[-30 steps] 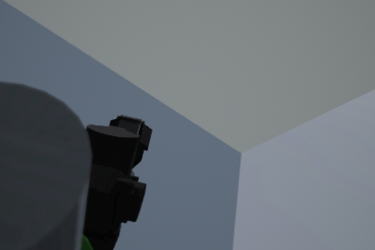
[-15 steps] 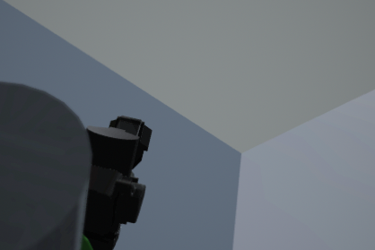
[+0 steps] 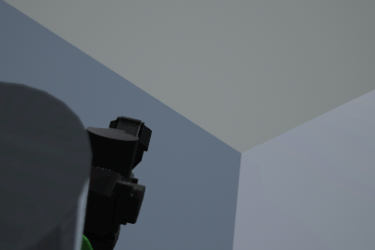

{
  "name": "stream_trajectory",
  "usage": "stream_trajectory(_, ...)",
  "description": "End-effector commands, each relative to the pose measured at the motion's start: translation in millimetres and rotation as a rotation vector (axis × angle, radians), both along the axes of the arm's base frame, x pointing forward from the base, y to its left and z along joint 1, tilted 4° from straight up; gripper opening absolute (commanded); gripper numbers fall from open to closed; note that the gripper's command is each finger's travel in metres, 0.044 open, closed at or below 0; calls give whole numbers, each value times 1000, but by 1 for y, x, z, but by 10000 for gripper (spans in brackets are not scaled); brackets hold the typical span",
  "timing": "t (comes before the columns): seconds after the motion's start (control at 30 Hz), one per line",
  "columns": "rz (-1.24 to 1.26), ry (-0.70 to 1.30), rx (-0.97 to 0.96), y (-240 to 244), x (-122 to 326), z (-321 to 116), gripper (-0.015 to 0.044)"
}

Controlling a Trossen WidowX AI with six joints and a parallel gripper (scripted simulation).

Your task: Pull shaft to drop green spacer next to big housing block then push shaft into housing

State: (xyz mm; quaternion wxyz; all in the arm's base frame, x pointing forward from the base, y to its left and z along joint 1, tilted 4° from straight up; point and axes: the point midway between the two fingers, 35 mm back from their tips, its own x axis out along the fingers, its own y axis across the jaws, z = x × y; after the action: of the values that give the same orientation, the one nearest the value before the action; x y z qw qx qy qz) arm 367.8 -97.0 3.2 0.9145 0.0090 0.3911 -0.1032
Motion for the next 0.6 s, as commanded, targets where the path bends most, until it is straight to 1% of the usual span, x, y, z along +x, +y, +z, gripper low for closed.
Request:
stream_trajectory(0.0,-1,1,-1,0,-2,0,0)
stream_trajectory(0.57,-1,2,-1,1,-4,0,0)
